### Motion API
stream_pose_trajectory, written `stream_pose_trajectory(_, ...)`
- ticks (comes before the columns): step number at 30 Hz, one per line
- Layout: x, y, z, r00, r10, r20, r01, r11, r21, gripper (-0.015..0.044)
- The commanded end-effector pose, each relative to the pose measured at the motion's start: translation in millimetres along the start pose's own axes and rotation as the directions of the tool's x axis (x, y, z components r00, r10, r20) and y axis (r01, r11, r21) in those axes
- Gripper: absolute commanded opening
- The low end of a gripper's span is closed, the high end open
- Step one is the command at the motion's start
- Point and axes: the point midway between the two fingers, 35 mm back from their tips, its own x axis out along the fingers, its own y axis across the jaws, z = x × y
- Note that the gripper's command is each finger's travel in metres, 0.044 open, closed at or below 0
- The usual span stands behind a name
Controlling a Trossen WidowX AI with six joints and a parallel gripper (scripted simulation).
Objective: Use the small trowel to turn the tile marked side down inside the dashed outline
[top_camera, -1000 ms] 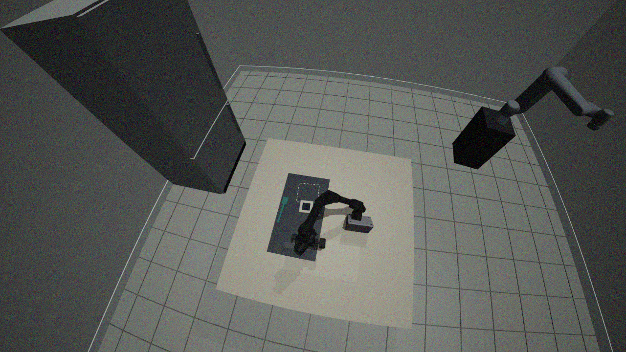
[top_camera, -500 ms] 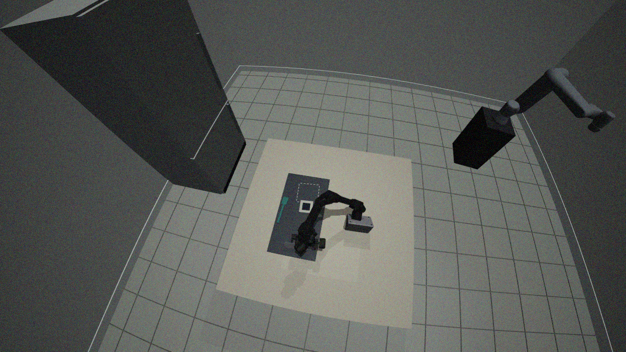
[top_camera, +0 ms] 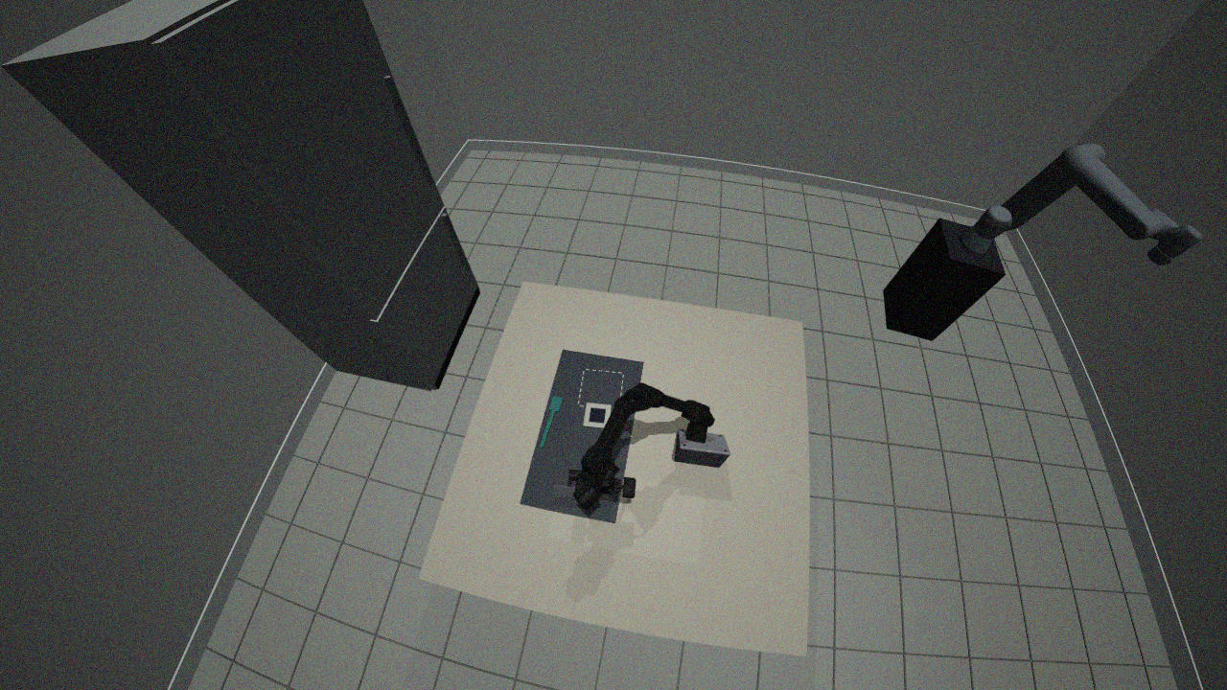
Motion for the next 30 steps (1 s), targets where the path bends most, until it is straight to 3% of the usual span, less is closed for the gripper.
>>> stream_pose_trajectory(1,3,0,0,1.000,0.001,0.005,-0.001,1.000,-0.007,0.0100)
stream_pose_trajectory(30,2,0,-45,1.000,0.002,0.001,-0.002,1.000,-0.006,0.0100)
